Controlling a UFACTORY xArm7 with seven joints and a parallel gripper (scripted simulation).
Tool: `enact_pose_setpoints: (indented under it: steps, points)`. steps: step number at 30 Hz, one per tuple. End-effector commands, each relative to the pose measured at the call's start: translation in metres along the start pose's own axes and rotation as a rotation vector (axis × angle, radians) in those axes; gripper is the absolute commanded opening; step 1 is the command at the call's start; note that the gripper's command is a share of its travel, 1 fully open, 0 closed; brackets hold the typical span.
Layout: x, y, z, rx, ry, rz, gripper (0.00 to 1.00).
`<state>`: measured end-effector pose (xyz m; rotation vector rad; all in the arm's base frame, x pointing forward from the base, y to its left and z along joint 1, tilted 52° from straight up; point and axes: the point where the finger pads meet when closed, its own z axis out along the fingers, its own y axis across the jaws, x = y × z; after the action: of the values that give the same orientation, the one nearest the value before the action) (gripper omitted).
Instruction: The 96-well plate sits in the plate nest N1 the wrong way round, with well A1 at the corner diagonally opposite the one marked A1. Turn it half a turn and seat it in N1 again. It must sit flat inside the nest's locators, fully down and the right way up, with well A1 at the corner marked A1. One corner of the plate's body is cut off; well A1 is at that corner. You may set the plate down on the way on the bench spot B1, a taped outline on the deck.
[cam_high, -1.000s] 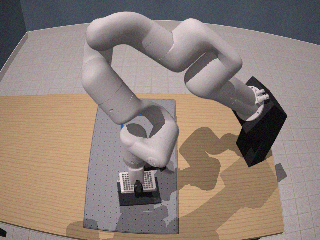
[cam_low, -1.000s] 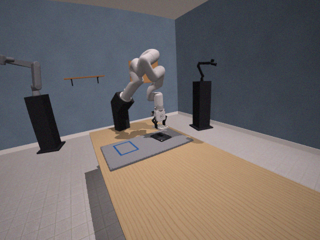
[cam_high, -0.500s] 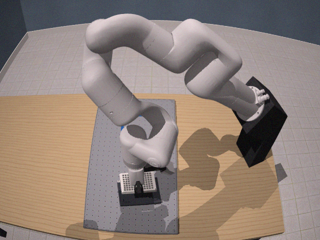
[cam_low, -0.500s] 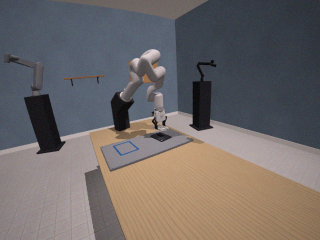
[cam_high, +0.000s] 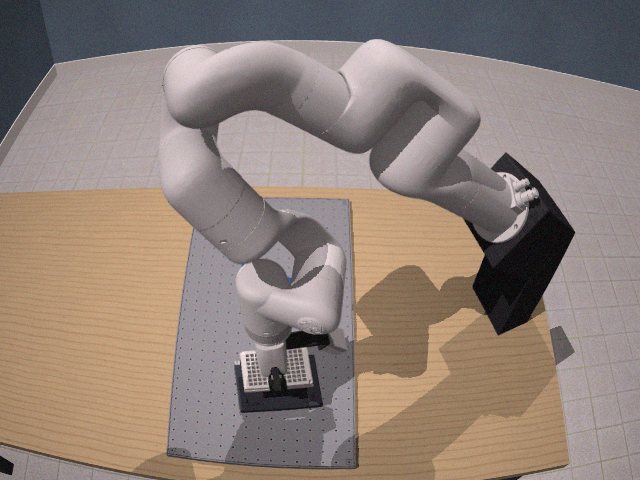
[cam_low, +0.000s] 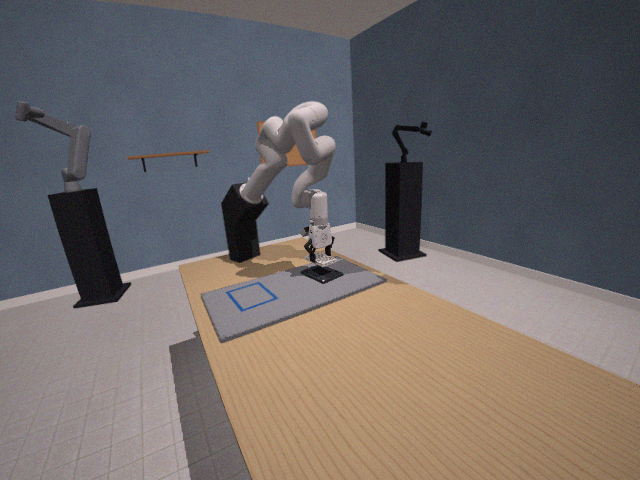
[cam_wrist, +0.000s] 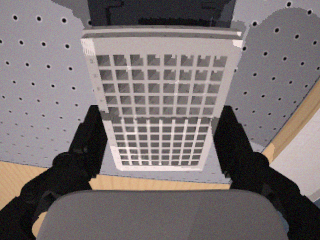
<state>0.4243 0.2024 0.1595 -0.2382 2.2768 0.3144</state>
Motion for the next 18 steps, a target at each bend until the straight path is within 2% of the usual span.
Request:
enact_pose_setpoints:
  steps: [1, 18]
  points:
    - [0.001, 0.001, 0.009, -0.004, -0.029, 0.002, 0.00]
    - [0.000, 0.001, 0.034, -0.004, -0.029, 0.001, 0.00]
